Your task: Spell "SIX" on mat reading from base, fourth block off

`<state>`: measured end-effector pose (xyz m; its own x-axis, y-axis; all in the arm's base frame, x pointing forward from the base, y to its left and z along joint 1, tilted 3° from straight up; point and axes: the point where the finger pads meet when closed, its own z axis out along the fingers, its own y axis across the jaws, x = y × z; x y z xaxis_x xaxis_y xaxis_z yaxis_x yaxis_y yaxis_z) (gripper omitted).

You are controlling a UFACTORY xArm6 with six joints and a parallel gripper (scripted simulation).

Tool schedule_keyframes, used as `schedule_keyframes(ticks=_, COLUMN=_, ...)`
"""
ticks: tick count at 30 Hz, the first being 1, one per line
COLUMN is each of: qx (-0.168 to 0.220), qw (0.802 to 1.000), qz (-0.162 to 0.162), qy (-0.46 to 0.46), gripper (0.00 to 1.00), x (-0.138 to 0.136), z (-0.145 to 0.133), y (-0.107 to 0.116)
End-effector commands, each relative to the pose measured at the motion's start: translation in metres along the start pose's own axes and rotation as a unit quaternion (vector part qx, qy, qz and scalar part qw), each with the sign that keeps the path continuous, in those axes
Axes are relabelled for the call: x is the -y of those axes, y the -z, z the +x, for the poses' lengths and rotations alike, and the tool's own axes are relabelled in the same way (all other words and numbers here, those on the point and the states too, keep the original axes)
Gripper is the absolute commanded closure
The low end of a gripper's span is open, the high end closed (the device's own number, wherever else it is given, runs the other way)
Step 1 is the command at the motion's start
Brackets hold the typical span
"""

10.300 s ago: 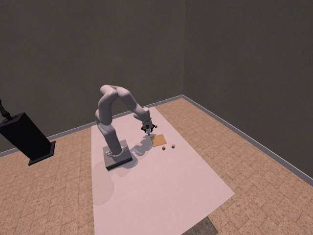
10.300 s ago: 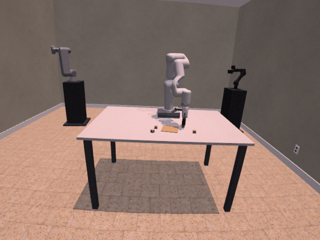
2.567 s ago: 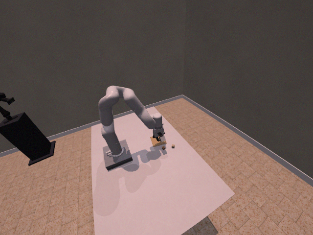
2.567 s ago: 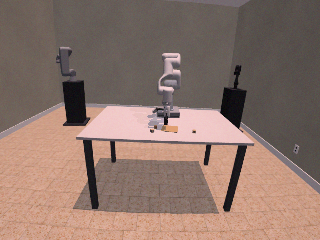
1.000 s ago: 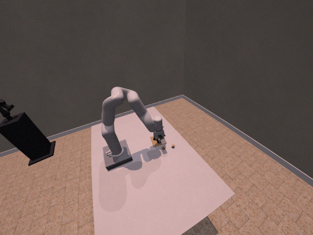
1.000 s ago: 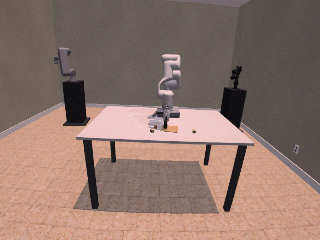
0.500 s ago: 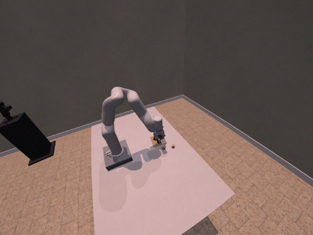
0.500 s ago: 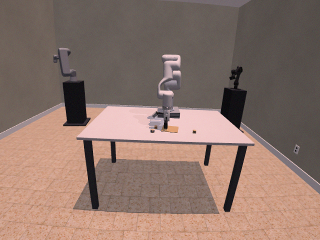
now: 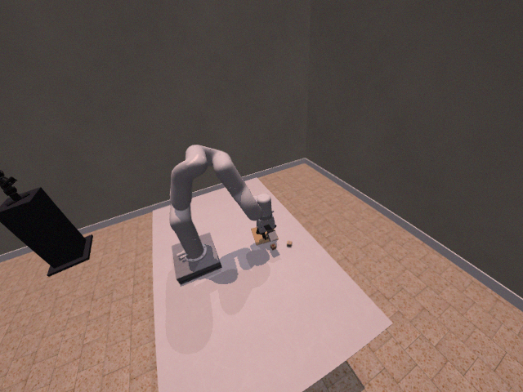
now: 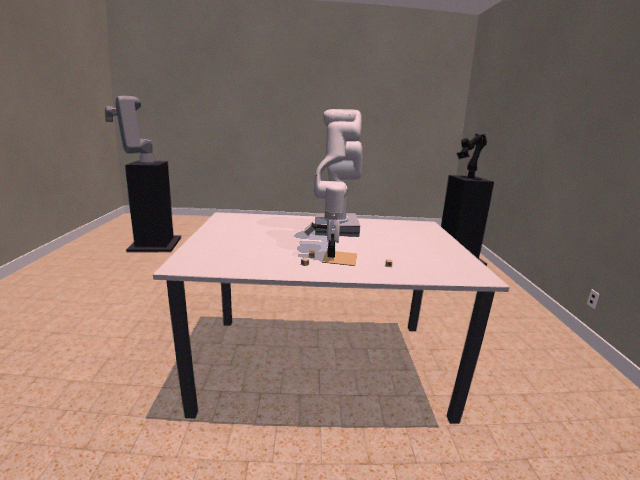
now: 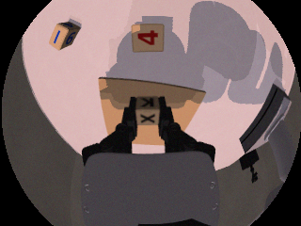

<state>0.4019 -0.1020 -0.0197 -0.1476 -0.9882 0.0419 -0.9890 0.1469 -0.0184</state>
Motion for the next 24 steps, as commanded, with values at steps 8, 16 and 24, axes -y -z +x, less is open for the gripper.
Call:
schedule_keyframes(ticks=8, qx=0.0, qw=1.0, qz=0.002, qy=0.0, gripper=0.79, x=0.0015, z=0.0001, y=0.0011)
schedule_keyframes(ticks=16, qx=0.0, qw=1.0, qz=0.002, qy=0.0, gripper=0.79, x=0.0015, z=0.0001, y=0.0006)
schedule_keyframes(ticks=24, qx=0.0, qw=1.0, qz=0.002, qy=0.0, gripper=0.79, x=0.0015, z=0.0001, y=-0.0016)
